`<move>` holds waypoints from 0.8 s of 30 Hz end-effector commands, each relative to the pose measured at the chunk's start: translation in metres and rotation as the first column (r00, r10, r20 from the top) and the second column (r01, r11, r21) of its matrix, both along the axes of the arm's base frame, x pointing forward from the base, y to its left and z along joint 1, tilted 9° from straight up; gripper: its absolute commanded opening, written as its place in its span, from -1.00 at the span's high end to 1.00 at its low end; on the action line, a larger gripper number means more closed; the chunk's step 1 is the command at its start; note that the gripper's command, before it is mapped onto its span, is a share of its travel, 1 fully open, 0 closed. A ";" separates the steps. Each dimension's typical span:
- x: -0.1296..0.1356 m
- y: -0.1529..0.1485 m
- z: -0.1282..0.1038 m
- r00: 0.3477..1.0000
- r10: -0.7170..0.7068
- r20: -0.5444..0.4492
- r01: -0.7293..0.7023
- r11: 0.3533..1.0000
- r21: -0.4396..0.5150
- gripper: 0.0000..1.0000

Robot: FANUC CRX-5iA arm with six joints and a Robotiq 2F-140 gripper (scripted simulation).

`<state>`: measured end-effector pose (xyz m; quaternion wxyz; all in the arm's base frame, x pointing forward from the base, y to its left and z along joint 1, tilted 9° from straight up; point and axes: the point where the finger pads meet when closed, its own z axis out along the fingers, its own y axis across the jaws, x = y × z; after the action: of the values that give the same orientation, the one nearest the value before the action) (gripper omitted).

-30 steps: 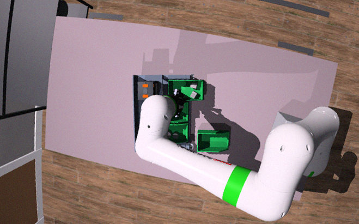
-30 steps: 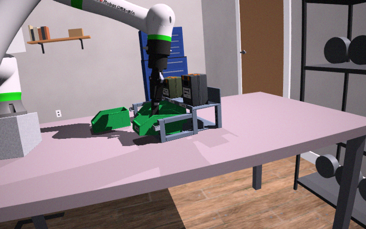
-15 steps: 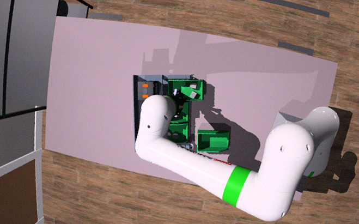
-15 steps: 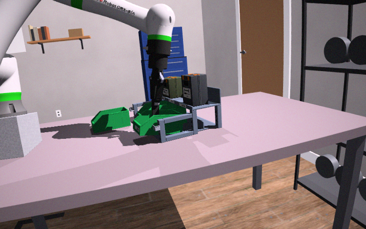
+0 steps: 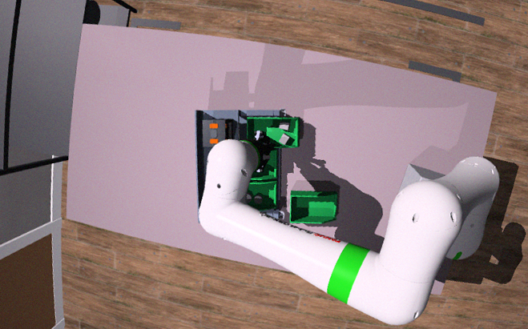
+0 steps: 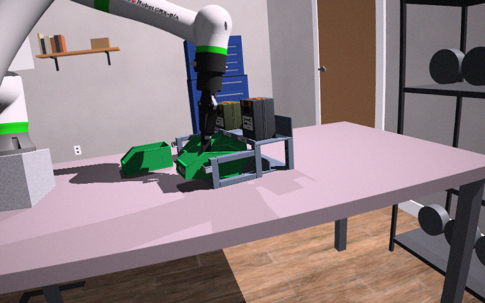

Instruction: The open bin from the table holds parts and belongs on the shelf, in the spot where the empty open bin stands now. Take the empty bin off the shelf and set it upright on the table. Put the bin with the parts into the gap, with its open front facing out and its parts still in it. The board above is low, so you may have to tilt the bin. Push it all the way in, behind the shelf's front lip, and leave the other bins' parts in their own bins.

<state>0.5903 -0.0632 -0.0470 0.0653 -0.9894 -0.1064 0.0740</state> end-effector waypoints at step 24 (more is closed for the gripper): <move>0.010 0.002 0.000 1.000 -0.003 0.018 0.002 1.000 0.003 0.80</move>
<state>0.5987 -0.0614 -0.0476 0.0661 -0.9899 -0.1059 0.0667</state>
